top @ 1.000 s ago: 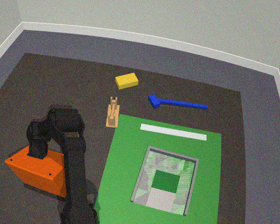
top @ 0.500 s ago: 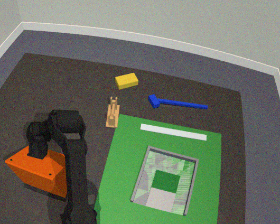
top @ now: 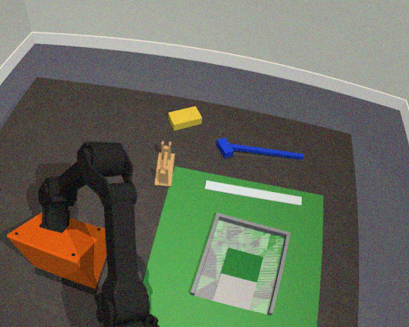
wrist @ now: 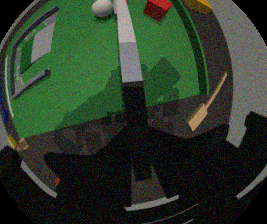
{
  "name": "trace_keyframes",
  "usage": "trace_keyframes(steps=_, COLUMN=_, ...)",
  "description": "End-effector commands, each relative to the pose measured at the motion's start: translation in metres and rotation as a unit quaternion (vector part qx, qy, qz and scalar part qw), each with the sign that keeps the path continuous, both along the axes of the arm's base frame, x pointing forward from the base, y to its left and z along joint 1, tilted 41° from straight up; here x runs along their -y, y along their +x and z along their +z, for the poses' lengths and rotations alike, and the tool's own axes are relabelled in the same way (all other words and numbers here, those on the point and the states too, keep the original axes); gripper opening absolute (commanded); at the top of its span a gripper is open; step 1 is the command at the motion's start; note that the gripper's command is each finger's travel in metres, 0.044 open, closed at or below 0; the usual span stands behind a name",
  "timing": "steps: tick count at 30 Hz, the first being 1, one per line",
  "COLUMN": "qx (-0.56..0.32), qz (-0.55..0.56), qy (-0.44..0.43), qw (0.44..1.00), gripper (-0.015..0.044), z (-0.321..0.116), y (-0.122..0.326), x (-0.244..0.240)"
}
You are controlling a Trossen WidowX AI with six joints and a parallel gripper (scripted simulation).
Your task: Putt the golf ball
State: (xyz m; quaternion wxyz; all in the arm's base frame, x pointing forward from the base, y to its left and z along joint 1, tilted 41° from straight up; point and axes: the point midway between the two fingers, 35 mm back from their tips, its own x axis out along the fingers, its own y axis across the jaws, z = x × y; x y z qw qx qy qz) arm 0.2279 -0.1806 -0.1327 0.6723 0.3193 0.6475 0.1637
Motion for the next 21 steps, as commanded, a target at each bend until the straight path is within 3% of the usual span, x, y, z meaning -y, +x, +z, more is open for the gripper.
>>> trace_keyframes(steps=1, qx=0.010, qz=0.005, qy=0.000, qw=1.000, gripper=0.0000, z=0.031, y=0.012, x=-0.037)
trace_keyframes(steps=6, qx=0.011, qz=0.005, qy=0.001, qw=1.000, gripper=0.0000, z=0.043, y=0.013, x=-0.052)
trace_keyframes(steps=17, qx=0.010, qz=0.005, qy=0.000, qw=1.000, gripper=0.0000, z=0.087, y=0.006, x=-0.015)
trace_keyframes(steps=21, qx=0.008, qz=0.002, qy=0.003, qw=1.000, gripper=0.0000, z=0.081, y=0.006, x=-0.019)
